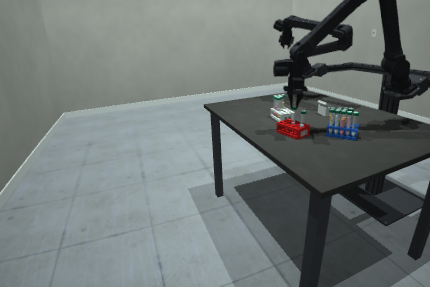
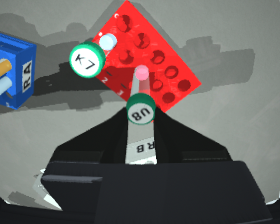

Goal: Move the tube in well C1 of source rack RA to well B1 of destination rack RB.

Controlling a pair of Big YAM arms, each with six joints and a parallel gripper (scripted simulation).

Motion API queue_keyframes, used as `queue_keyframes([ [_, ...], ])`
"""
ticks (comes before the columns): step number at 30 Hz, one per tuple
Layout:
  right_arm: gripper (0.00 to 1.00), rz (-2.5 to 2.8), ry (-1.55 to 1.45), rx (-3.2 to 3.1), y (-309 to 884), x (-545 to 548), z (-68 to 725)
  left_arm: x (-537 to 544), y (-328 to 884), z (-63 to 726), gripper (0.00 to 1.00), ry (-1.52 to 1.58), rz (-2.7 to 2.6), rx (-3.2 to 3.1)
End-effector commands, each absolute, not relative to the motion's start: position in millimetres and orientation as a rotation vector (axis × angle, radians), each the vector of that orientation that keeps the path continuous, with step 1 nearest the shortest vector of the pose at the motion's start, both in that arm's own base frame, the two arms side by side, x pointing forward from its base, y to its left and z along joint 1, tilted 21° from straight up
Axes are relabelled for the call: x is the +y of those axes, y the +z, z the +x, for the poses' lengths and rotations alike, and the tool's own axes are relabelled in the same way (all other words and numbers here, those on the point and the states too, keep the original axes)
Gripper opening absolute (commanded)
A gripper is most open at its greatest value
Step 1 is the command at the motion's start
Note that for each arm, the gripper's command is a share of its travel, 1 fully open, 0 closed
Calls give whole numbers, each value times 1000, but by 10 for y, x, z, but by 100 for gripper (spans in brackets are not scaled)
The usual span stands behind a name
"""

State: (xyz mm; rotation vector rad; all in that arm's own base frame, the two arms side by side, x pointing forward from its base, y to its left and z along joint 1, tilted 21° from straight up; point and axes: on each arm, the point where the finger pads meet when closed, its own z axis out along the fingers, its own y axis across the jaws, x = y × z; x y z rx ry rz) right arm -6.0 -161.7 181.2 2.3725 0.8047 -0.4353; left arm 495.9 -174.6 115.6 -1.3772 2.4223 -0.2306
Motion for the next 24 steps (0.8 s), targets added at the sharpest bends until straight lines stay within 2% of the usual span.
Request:
queue_keyframes([
  [1, 30, 2343, -435, 788, 1973, -1640, -55, -1680, 992, 4999, 0, -208, -1388, 2434],
  [24, 30, 2343, -435, 788, 1973, -1640, -55, -1674, 929, 5022, 0, -208, -1388, 2433],
])
